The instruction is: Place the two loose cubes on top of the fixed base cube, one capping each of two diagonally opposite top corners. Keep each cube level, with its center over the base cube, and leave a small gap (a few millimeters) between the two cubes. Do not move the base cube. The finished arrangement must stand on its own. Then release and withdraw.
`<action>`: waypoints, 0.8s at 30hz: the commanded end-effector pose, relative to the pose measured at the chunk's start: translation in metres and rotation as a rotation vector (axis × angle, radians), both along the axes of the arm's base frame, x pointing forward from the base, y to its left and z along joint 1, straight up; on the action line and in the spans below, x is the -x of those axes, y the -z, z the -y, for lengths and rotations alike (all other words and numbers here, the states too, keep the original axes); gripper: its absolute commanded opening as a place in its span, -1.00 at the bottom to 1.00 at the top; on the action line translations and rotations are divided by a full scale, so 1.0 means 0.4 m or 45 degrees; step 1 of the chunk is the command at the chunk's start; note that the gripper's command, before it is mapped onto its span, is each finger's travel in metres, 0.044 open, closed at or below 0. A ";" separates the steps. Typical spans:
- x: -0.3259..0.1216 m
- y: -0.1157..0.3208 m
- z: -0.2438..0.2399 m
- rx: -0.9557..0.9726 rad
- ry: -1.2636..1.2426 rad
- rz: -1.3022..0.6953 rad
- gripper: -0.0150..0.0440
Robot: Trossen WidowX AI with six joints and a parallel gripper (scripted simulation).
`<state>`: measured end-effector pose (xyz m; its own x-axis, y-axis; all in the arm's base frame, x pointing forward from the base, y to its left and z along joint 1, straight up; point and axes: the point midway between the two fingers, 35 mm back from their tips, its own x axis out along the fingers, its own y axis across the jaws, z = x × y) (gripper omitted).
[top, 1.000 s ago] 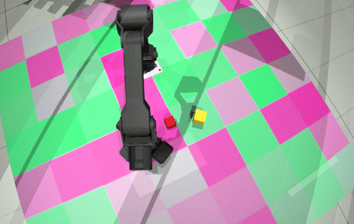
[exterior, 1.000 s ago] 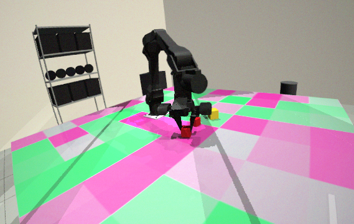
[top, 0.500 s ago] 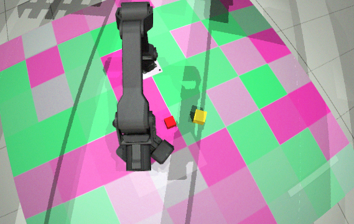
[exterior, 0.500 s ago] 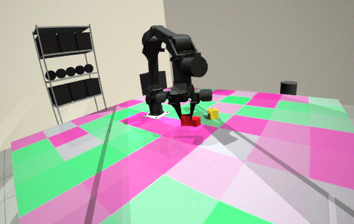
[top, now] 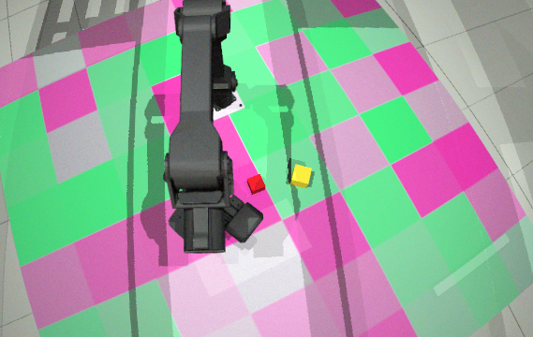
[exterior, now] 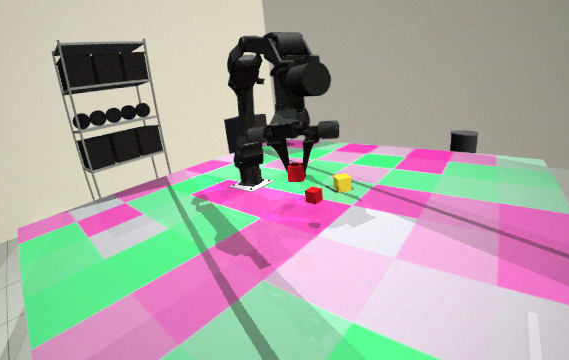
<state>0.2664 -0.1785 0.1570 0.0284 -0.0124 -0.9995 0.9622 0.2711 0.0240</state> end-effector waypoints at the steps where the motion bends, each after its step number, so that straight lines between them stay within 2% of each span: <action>1: 0.002 -0.016 -0.002 0.004 -0.006 0.003 -0.14; 24: -0.062 0.005 -0.121 -0.009 -0.411 -0.004 -0.14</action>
<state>0.2883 -0.1375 0.1581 0.0306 0.0001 -0.9995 0.8514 0.5238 0.0261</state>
